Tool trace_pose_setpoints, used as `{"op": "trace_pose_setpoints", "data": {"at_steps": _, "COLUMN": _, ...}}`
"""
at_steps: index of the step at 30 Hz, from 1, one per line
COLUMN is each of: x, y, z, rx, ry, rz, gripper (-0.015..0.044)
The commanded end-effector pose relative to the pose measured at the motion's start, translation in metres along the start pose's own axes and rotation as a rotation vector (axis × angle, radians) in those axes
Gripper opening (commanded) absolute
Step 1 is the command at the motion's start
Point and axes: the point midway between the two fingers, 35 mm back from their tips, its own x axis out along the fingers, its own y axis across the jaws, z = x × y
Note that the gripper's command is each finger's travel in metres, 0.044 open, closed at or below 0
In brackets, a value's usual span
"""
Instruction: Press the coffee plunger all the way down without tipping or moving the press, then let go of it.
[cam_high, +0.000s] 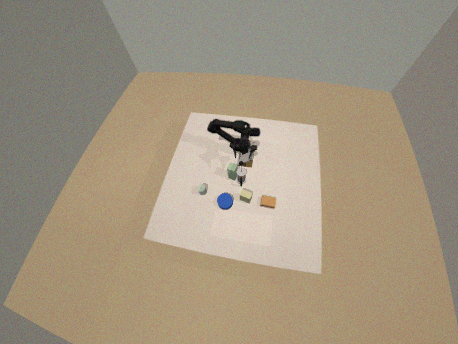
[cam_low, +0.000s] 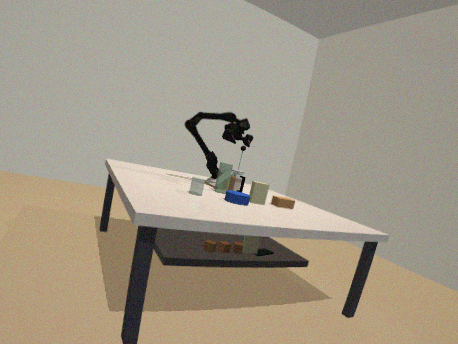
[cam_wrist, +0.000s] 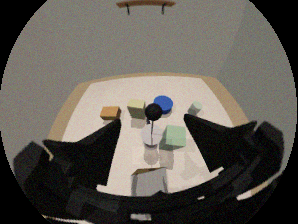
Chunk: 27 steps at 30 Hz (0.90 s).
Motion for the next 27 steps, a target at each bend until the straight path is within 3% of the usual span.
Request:
{"op": "trace_pose_setpoints", "data": {"at_steps": 1, "x": 0.007, "y": -0.001, "z": 0.0, "rx": 0.0, "ry": -0.004, "rz": -0.001, "gripper": 0.044}}
{"op": "trace_pose_setpoints", "data": {"at_steps": 20, "x": 0.034, "y": -0.004, "z": 0.001, "rx": 0.002, "ry": -0.009, "rz": -0.009, "gripper": 0.044}}
{"op": "trace_pose_setpoints", "data": {"at_steps": 27, "x": 0.034, "y": -0.004, "z": 0.001, "rx": 0.002, "ry": -0.009, "rz": -0.009, "gripper": 0.0256}}
